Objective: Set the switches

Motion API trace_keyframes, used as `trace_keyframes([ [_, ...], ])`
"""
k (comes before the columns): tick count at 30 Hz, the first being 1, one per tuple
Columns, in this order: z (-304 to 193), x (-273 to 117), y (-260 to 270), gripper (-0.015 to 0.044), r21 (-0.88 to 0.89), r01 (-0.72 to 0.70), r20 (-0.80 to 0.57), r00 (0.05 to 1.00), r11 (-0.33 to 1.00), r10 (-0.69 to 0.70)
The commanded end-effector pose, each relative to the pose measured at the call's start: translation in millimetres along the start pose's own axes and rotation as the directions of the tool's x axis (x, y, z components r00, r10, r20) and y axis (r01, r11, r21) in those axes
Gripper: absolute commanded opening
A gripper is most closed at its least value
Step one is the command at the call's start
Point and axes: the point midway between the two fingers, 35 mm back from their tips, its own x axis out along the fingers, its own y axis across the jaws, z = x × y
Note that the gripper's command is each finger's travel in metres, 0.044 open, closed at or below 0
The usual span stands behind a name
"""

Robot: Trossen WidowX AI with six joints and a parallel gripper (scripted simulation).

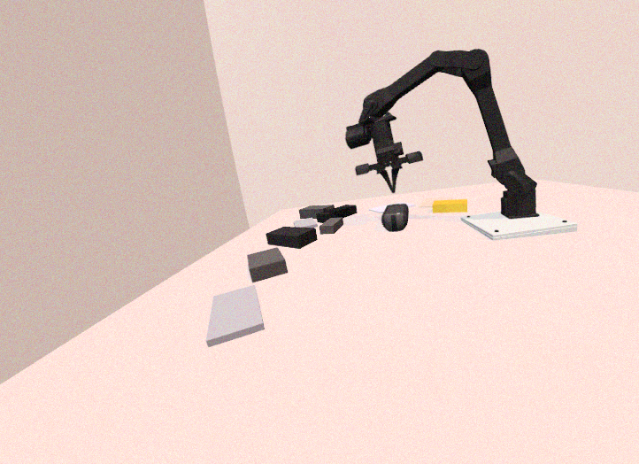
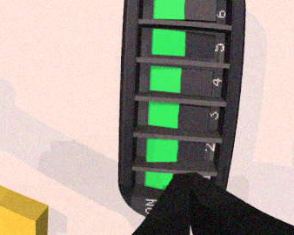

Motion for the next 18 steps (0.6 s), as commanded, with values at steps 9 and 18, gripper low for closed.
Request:
trace_keyframes([
  [9, -31, 25, -51, 0.0, 0.134, -0.193, -0.018, 0.98, 0.972, 0.197],
  [18, -32, 24, -53, 0.0, 0.136, -0.195, -0.018, 0.98, 0.971, 0.199],
])
